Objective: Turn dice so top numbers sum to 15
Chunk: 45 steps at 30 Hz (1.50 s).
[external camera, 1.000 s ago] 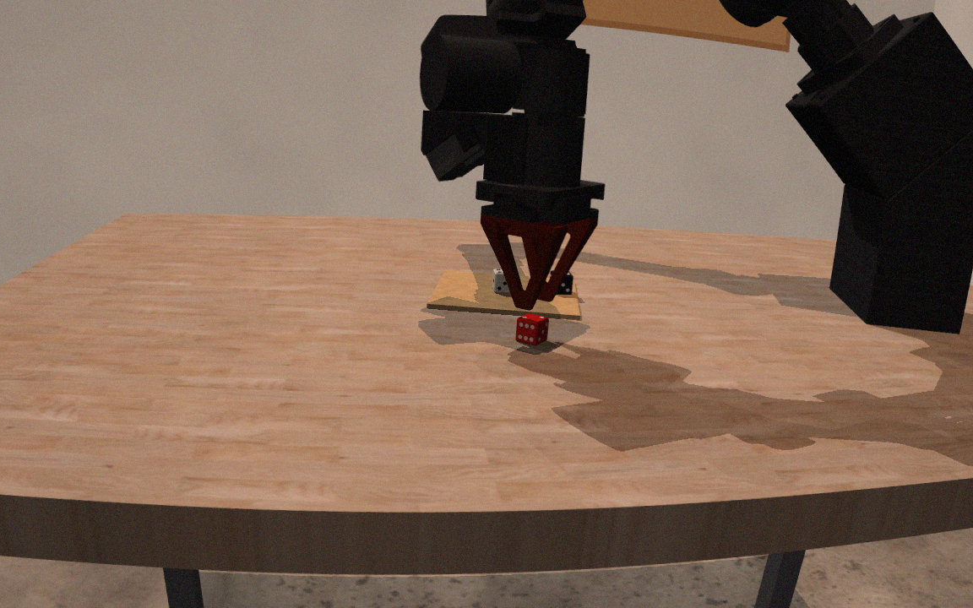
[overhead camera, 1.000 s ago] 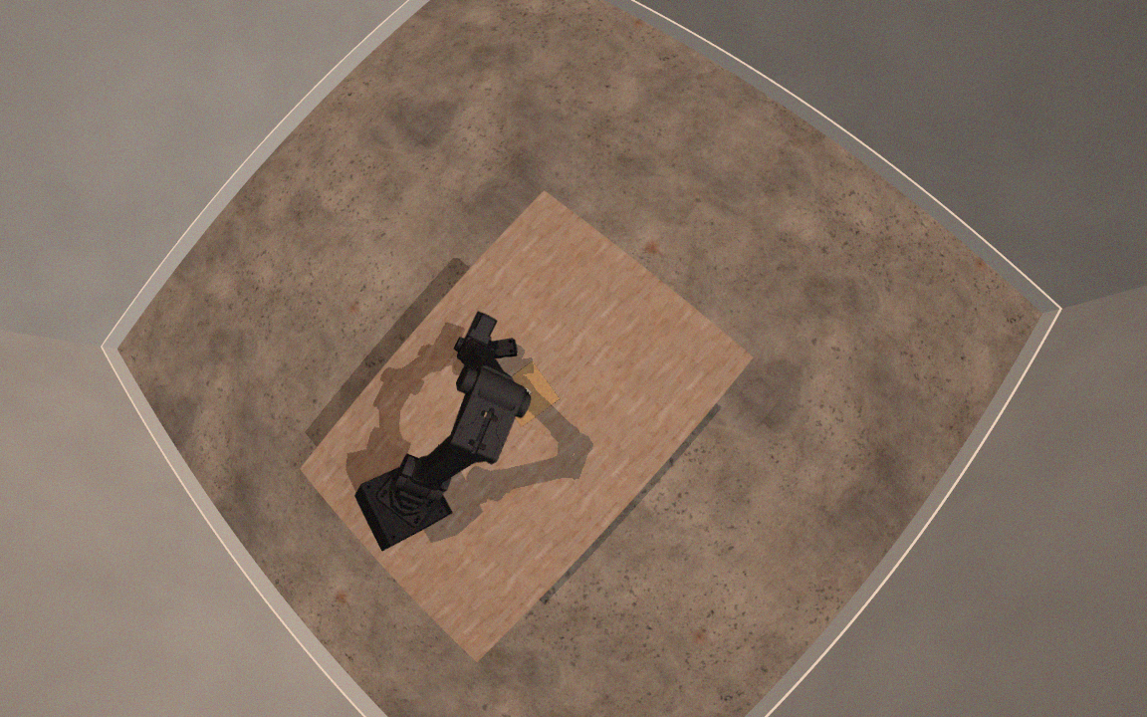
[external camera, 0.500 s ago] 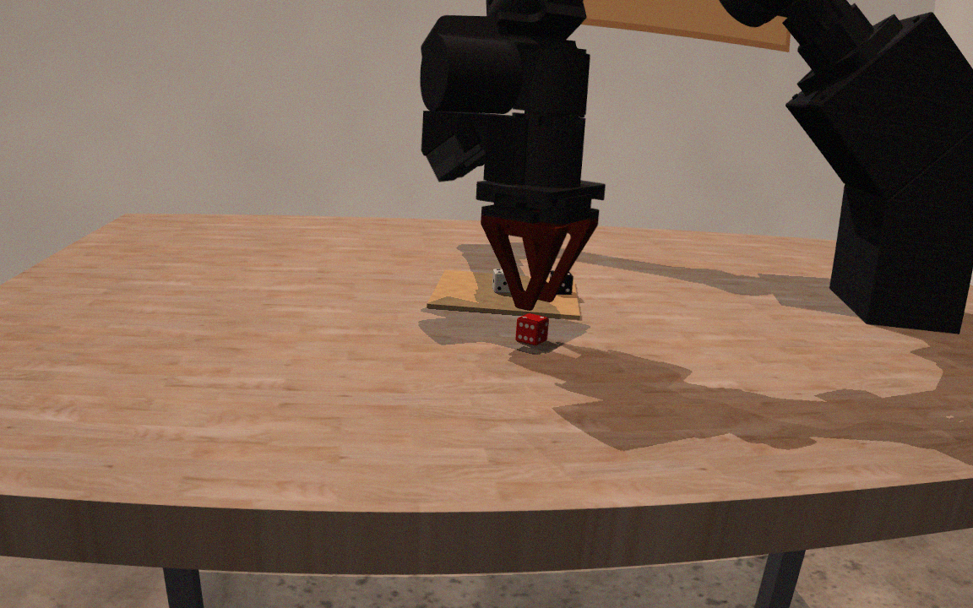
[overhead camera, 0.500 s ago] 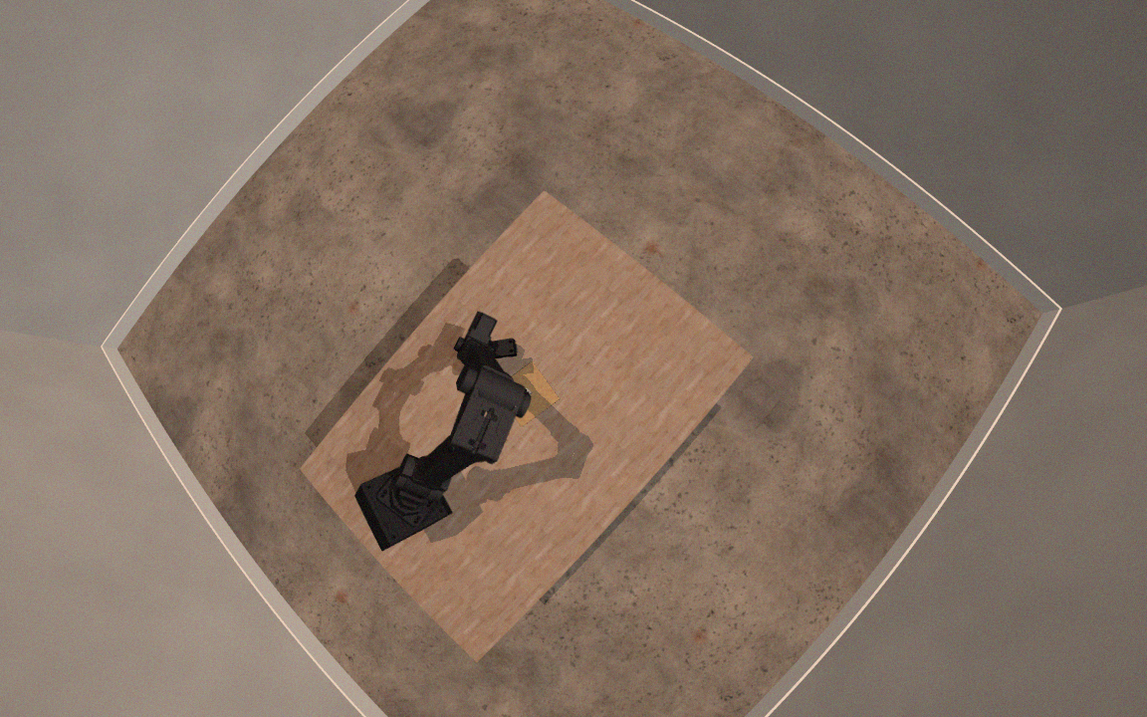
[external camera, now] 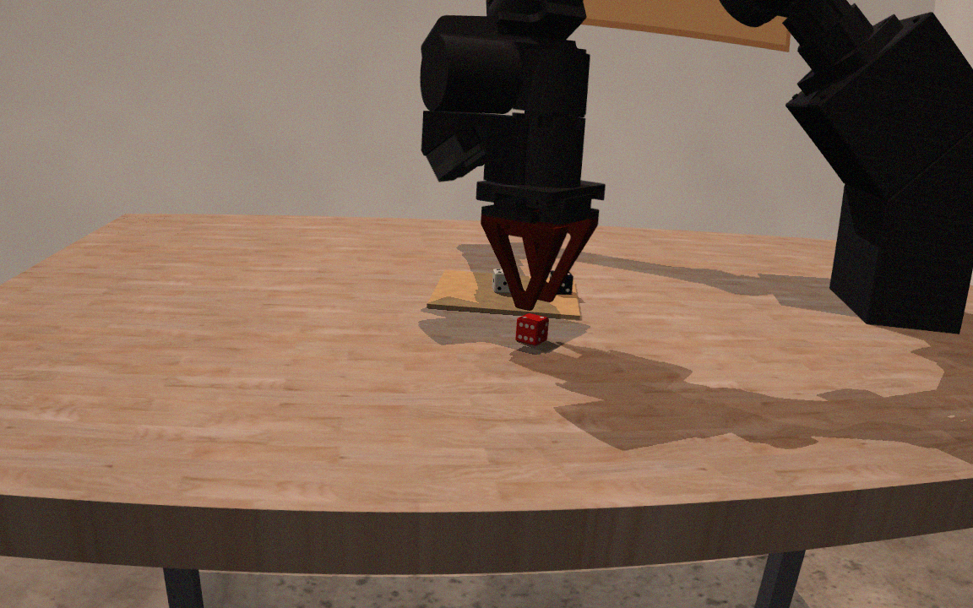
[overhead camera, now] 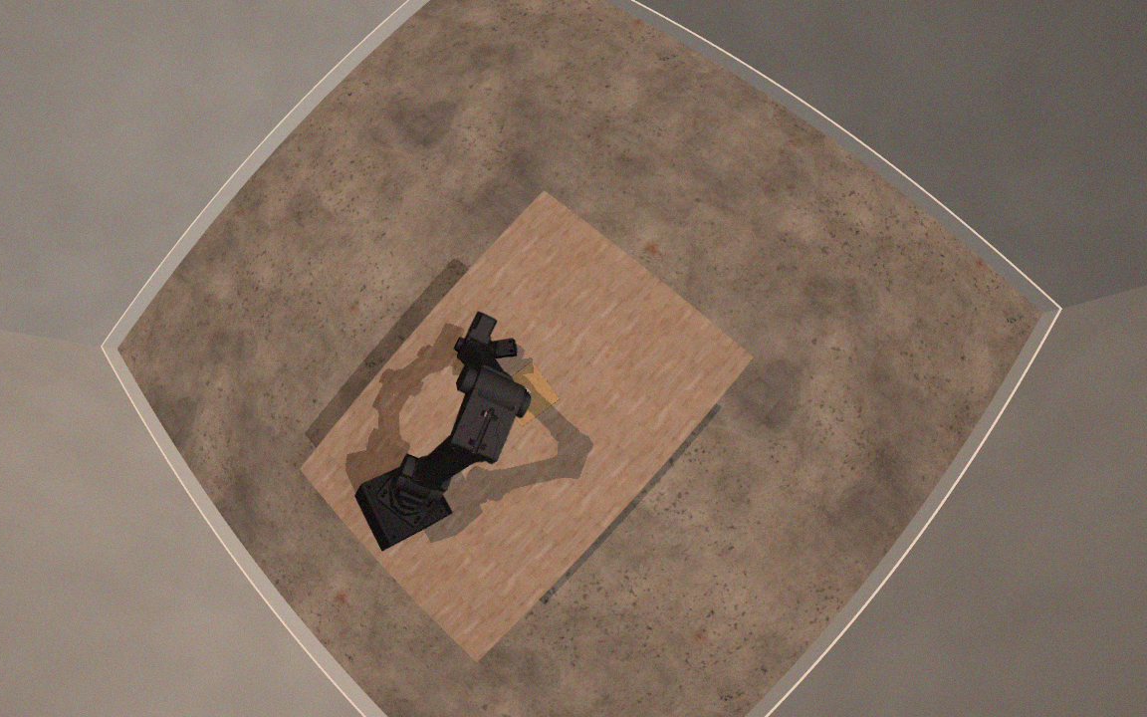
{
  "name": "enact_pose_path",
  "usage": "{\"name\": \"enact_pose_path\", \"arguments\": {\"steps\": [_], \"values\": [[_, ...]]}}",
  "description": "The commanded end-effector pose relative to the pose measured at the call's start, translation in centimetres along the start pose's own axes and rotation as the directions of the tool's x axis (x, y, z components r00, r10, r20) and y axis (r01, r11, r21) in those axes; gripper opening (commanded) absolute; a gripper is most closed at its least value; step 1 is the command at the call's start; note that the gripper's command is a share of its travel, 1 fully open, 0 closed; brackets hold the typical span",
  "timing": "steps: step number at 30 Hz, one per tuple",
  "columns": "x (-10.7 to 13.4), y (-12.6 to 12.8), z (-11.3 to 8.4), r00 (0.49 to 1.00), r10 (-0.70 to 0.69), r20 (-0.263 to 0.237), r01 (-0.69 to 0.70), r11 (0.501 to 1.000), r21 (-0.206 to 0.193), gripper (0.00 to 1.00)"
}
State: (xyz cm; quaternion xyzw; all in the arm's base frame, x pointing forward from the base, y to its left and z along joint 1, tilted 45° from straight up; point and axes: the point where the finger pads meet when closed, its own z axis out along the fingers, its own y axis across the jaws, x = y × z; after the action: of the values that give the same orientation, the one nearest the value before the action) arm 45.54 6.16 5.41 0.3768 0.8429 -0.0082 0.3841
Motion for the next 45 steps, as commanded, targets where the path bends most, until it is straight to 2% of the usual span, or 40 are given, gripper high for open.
{"name": "enact_pose_path", "arguments": {"steps": [1,45], "values": [[-0.36,0.9,0.39,1.0,0.0,0.007,0.0,1.0,-0.012,0.34],[0.22,1.18,0.16,1.0,-0.005,0.001,0.005,1.0,-0.014,0.34]]}}
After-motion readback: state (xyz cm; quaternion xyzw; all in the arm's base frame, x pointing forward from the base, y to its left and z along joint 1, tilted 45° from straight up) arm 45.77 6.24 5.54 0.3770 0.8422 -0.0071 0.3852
